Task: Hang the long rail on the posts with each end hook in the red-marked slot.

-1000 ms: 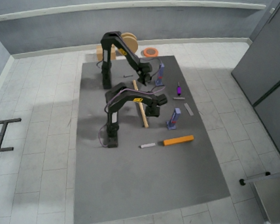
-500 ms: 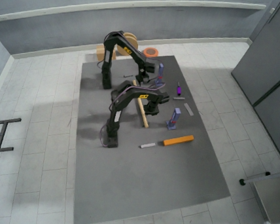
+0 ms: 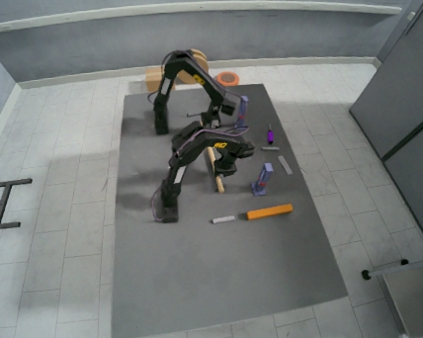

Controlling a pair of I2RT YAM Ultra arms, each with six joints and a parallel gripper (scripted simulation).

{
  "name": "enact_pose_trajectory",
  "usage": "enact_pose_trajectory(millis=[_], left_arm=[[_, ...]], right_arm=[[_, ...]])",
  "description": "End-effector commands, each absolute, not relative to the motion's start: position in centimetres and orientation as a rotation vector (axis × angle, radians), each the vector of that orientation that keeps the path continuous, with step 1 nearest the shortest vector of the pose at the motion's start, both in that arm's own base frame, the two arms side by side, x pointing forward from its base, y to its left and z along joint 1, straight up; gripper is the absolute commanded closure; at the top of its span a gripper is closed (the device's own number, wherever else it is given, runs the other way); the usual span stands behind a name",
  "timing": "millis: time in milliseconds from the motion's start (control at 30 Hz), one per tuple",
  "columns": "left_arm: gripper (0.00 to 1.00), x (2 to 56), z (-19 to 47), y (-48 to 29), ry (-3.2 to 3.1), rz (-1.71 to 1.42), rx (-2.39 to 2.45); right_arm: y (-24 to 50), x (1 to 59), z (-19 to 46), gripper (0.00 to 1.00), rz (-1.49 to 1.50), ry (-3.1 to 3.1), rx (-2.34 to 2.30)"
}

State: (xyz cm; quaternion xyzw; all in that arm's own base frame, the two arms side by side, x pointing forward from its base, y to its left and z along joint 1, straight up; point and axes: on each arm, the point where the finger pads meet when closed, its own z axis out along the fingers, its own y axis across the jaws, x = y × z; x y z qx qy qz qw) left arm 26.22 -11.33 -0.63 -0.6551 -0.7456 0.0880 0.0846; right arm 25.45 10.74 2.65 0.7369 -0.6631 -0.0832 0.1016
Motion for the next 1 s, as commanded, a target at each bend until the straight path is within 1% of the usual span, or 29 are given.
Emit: enact_pose_trajectory(millis=[0, 33, 133, 167, 900, 933, 967], left_arm=[[0.52, 26.5, -0.2, -11.8, -2.202, 0.285, -1.98], [0.52, 26.5, -0.2, -11.8, -2.202, 0.285, -1.98], [0.52, 26.5, -0.2, -11.8, -2.202, 0.285, -1.98], [0.52, 25.6, -0.4, -11.9, -2.175, 0.309, -1.978], [0.52, 24.7, -3.6, -12.3, -2.198, 0.3, -1.972], [0.52, 24.7, -3.7, -12.3, -2.198, 0.3, -1.972], [0.52, 24.7, -3.7, -12.3, -2.196, 0.3, -1.973]], right_arm=[[11.4, 25.9, 3.5, 0.52, -0.245, -1.956, 2.211], [11.4, 25.3, 3.5, 0.52, -0.267, -1.943, 2.209], [11.5, 25.5, 3.2, 0.52, -0.26, -1.956, 2.208], [11.6, 25.5, 2.9, 0.52, -0.26, -1.956, 2.208], [11.5, 24.4, -0.4, 0.52, -0.268, -1.95, 2.195], [11.5, 24.4, -0.4, 0.56, -0.268, -1.95, 2.196], [11.6, 24.7, -0.3, 0.56, -0.264, -1.954, 2.201]])
